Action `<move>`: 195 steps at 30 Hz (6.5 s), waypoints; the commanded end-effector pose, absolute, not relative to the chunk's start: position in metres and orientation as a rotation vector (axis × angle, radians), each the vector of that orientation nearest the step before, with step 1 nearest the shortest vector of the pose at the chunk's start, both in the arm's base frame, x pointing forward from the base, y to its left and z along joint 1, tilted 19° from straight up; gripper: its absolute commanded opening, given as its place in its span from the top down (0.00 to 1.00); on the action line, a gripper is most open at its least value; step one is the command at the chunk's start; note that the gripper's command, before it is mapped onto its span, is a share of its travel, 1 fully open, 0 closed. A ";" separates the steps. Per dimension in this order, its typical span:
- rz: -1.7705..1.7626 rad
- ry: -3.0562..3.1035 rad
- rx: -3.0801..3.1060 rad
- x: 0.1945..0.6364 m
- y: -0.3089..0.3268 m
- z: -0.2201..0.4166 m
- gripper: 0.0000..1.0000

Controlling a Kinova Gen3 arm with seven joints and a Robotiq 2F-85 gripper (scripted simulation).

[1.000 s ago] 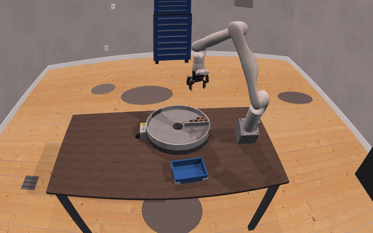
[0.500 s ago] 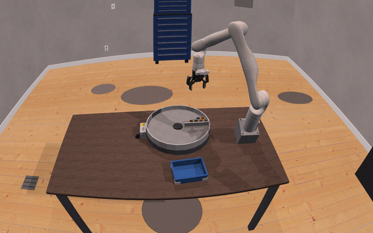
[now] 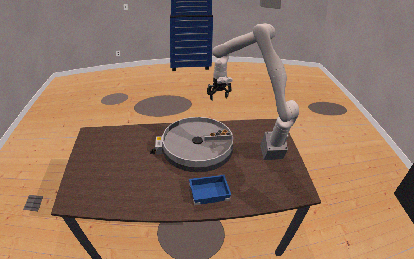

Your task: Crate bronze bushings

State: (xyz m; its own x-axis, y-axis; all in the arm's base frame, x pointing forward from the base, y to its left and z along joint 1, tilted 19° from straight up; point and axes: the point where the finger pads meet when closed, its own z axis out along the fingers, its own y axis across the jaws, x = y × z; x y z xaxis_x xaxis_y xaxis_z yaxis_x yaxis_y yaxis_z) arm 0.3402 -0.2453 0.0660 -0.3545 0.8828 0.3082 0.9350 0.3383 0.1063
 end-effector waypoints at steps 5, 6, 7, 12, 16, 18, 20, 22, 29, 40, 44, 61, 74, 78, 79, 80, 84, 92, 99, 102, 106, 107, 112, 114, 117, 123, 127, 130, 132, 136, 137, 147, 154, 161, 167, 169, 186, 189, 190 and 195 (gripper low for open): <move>-0.393 -2.405 -1.658 0.340 -0.246 0.067 0.00; -0.393 -2.405 -1.658 0.340 -0.246 0.067 0.00; -0.393 -2.405 -1.658 0.340 -0.246 0.067 0.00; -0.393 -2.405 -1.658 0.340 -0.246 0.067 0.00; -0.393 -2.405 -1.658 0.340 -0.246 0.067 0.00; -0.393 -2.405 -1.658 0.340 -0.246 0.067 0.00; -0.393 -2.405 -1.658 0.340 -0.246 0.067 0.00; -0.393 -2.405 -1.658 0.340 -0.246 0.067 0.00; -0.393 -2.405 -1.658 0.340 -0.246 0.067 0.00; -0.393 -2.405 -1.658 0.340 -0.246 0.067 0.00; -0.393 -2.404 -1.657 0.341 -0.236 0.054 0.00; -0.394 -2.402 -1.658 0.341 -0.212 0.023 0.00; -0.394 -2.401 -1.658 0.341 -0.197 0.004 0.00; -0.394 -2.402 -1.659 0.341 -0.198 0.005 0.00; -0.394 -2.402 -1.659 0.341 -0.198 0.005 0.00; -0.394 -2.402 -1.659 0.341 -0.198 0.005 0.00; -0.394 -2.402 -1.659 0.341 -0.198 0.005 0.00; -0.394 -2.402 -1.659 0.341 -0.198 0.005 0.00; -0.394 -2.402 -1.659 0.341 -0.198 0.005 0.00; -0.394 -2.402 -1.659 0.341 -0.198 0.005 0.00; -0.394 -2.402 -1.659 0.341 -0.198 0.005 0.00; -0.394 -2.402 -1.659 0.341 -0.198 0.005 0.00; -0.394 -2.402 -1.659 0.341 -0.198 0.005 0.00; -0.394 -2.402 -1.659 0.341 -0.198 0.005 0.00; -0.394 -2.402 -1.659 0.341 -0.198 0.005 0.00; -0.394 -2.402 -1.659 0.341 -0.198 0.005 0.00; -0.394 -2.402 -1.659 0.341 -0.198 0.005 0.00; -0.394 -2.402 -1.659 0.341 -0.198 0.005 0.00; -0.394 -2.402 -1.659 0.341 -0.198 0.005 0.00; -0.394 -2.402 -1.659 0.341 -0.198 0.005 0.00; -0.394 -2.402 -1.659 0.341 -0.198 0.005 0.00; -0.394 -2.402 -1.659 0.341 -0.198 0.005 0.00; -0.394 -2.402 -1.659 0.341 -0.198 0.005 0.00; -0.394 -2.402 -1.659 0.341 -0.198 0.005 0.00; -0.394 -2.402 -1.659 0.341 -0.198 0.005 0.00; -0.394 -2.402 -1.659 0.341 -0.198 0.005 0.00; -0.364 -2.233 -1.849 0.356 -0.171 -0.006 0.84; -0.364 -2.233 -1.849 0.356 -0.171 -0.006 0.84; -0.364 -2.233 -1.849 0.356 -0.171 -0.006 0.84; -0.364 -2.233 -1.849 0.356 -0.171 -0.006 0.84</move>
State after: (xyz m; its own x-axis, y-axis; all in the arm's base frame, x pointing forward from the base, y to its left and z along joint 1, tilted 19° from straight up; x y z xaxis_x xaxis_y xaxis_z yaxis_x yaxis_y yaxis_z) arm 0.3553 -0.1706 -0.0061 -0.1843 0.9281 0.3235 0.9828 0.1778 0.0497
